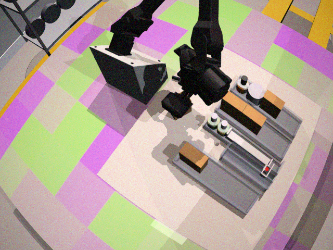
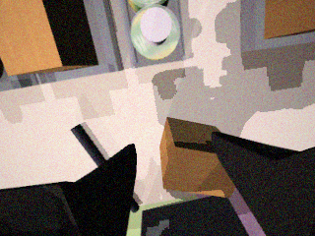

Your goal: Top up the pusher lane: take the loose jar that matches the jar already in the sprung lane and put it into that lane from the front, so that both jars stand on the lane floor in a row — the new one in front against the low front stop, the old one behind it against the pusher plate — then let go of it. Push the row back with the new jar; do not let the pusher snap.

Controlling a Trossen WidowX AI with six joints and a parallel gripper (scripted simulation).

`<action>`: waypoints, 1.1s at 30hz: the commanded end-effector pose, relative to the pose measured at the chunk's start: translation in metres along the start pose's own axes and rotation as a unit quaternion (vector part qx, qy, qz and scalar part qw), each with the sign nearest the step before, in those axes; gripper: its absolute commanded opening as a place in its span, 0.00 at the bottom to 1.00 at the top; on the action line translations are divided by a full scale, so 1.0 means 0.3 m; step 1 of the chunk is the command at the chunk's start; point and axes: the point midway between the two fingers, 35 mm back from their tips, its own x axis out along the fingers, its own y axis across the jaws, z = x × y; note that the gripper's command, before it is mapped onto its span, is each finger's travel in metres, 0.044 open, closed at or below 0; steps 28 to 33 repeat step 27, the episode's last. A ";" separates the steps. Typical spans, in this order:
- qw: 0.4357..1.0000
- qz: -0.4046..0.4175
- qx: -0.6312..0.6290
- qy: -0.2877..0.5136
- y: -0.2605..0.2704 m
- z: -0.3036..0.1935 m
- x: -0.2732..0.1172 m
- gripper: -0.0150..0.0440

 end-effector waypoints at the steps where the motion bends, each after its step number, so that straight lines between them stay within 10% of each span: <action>1: 1.000 -0.003 -0.005 -0.008 0.003 0.019 -0.098 0.72; 6: 1.000 -0.002 -0.005 -0.008 0.003 0.019 -0.104 0.72; 13: 1.000 0.000 -0.004 -0.012 0.002 0.024 -0.094 1.00; 33: 1.000 -0.001 -0.004 -0.011 0.003 0.017 -0.262 1.00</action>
